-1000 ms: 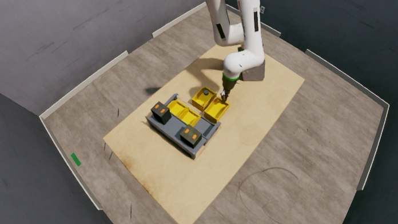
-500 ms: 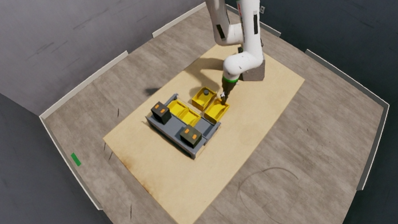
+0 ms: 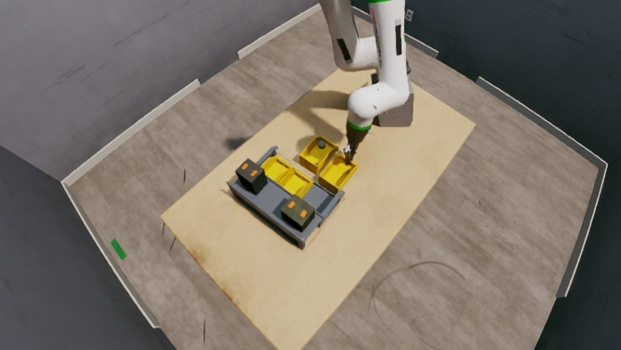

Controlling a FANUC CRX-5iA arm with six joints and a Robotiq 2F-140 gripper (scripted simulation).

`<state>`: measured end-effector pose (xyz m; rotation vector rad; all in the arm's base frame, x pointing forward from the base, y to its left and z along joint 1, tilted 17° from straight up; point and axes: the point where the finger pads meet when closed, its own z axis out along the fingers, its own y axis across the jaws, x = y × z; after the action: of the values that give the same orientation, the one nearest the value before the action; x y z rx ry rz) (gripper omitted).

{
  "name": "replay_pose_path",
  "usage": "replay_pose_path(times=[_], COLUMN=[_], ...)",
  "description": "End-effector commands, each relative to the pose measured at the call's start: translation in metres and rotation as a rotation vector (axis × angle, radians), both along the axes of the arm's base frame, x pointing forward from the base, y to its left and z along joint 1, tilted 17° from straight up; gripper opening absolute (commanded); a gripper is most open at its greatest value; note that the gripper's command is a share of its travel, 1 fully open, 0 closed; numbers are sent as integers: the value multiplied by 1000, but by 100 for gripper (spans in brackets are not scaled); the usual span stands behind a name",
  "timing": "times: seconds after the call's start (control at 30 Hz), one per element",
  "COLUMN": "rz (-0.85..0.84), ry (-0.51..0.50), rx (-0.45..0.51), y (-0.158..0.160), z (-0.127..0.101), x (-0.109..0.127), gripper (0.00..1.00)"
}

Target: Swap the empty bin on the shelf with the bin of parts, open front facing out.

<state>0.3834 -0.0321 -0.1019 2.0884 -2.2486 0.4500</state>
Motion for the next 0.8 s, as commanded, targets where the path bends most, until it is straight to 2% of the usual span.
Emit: replay_pose_path(times=[0.0,0.37,0.4,0.77], rz=[0,0,0,0], ry=[-1,-1,-1,-1], rx=[0,0,0,0], y=[0,0,0,0], z=[0,0,0,0], x=[0,0,0,0], gripper=[10,10,62,62])
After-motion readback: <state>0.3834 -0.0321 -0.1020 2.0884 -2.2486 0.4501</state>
